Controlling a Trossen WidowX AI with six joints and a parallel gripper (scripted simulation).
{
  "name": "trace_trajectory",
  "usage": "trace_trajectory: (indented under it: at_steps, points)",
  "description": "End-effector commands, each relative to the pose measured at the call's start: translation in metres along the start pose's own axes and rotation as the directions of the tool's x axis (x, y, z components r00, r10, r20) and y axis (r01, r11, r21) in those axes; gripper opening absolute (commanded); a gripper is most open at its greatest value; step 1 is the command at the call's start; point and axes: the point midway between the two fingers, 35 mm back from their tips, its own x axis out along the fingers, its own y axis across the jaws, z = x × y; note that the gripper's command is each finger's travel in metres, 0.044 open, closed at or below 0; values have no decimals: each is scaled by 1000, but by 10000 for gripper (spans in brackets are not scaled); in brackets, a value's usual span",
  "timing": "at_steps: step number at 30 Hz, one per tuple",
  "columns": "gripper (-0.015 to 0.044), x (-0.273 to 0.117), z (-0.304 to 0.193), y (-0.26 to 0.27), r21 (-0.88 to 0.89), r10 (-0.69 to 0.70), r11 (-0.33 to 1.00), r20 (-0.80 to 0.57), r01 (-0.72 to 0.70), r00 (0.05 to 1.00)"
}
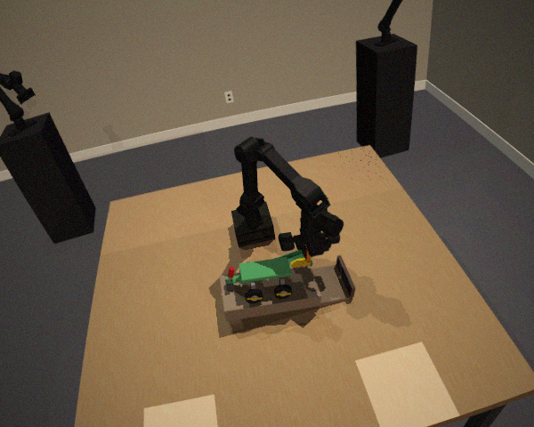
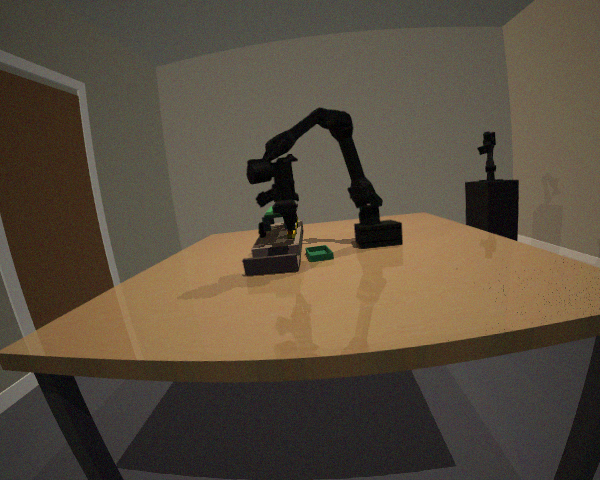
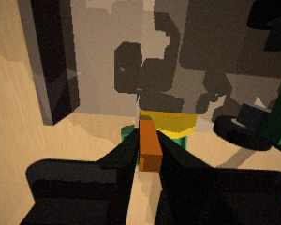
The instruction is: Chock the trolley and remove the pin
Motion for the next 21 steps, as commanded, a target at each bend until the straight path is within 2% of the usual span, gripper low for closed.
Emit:
trace_trajectory:
  at_steps: [1, 21]
  points:
    - [0, 10, 0, -2, -3, -8, 1000, -1, 8, 1000]
    - [0, 17, -1, -16, -3, -9, 1000, -1, 9, 1000]
